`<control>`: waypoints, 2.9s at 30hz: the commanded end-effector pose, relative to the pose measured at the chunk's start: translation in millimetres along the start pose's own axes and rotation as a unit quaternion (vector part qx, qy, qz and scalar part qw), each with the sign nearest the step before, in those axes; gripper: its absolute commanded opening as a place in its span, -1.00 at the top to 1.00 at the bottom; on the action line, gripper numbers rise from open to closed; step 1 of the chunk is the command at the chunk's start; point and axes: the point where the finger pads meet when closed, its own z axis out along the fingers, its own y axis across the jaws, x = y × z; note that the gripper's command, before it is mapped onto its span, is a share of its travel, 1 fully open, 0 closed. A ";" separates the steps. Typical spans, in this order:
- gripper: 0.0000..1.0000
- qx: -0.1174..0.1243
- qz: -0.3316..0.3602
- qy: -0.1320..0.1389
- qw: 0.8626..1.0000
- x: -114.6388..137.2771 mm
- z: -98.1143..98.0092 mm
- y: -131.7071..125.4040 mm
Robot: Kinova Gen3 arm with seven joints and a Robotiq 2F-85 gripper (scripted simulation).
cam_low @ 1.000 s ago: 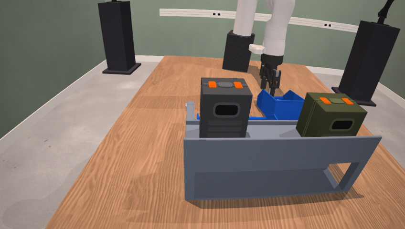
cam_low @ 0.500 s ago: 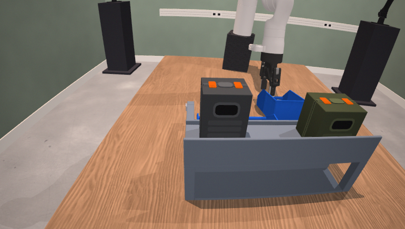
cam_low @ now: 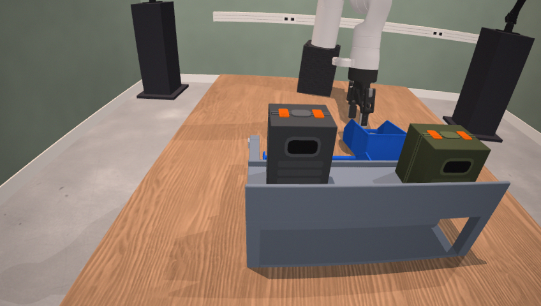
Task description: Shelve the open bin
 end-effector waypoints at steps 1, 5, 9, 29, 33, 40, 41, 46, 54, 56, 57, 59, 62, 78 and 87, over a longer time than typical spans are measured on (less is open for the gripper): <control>-1.00 0.000 0.000 0.000 1.000 0.1 -3.1 -1.3; -1.00 0.000 0.000 0.000 1.000 0.1 -3.1 -1.3; -1.00 0.000 0.000 0.000 1.000 0.1 -3.1 -1.3; -1.00 0.000 0.000 0.000 1.000 -0.1 -5.7 -2.3; -1.00 0.000 0.000 0.000 1.000 -0.1 0.3 -2.5; -1.00 0.000 0.000 0.000 1.000 -0.2 4.3 -2.7; -1.00 0.000 0.000 0.000 1.000 -0.2 4.3 -2.7; -1.00 0.000 0.000 0.000 1.000 -0.2 4.3 -2.7; -1.00 0.000 0.000 0.000 1.000 -0.2 14.2 -3.1; -1.00 0.000 0.000 0.000 1.000 -0.2 14.2 -3.1; -1.00 0.000 0.000 0.000 1.000 -0.2 14.2 -3.1; -1.00 0.000 0.000 0.000 1.000 -0.2 14.2 -3.1; -1.00 0.000 0.000 0.000 1.000 -0.2 14.2 -3.1; -1.00 0.000 0.000 0.000 1.000 -0.3 18.0 -3.2; -1.00 0.000 0.000 0.000 1.000 -0.3 17.4 -3.2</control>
